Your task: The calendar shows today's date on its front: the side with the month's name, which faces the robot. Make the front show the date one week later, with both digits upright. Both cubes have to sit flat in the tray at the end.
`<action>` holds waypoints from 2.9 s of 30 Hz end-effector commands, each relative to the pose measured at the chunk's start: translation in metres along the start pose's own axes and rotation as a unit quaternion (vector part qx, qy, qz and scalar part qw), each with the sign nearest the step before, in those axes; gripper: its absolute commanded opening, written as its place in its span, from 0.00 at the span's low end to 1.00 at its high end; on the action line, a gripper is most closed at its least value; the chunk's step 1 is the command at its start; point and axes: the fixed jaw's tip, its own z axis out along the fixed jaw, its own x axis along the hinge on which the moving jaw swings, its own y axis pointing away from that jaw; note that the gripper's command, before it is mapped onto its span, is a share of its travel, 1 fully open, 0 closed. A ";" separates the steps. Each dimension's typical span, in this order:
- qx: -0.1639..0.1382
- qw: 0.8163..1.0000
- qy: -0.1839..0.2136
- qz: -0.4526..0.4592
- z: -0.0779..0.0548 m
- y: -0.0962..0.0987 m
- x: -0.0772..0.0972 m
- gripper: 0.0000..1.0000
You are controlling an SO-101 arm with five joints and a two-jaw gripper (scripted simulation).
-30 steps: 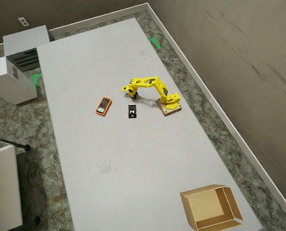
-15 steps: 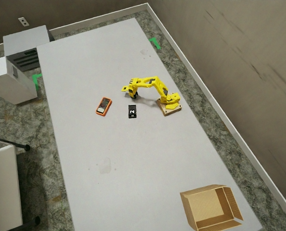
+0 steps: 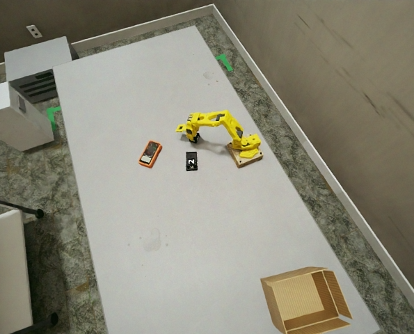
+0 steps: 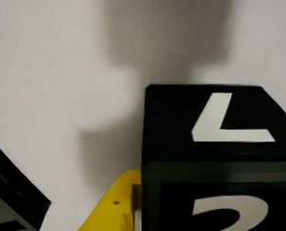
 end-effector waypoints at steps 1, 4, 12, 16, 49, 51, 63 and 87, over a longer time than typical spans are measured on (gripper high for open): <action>0.000 1.000 0.008 -0.001 0.003 0.002 0.004 0.35; 0.000 1.000 0.008 -0.001 0.003 0.002 0.004 0.35; 0.000 1.000 0.008 -0.001 0.003 0.002 0.004 0.36; 0.000 1.000 0.008 -0.001 0.000 0.002 0.003 0.36; 0.000 1.000 0.008 -0.001 -0.057 0.002 0.003 0.36; 0.000 1.000 0.008 -0.001 -0.057 0.002 0.003 0.36; 0.000 1.000 0.007 -0.001 -0.057 0.002 0.003 0.36; -0.022 0.974 -0.225 -0.001 -0.161 0.004 -0.013 0.35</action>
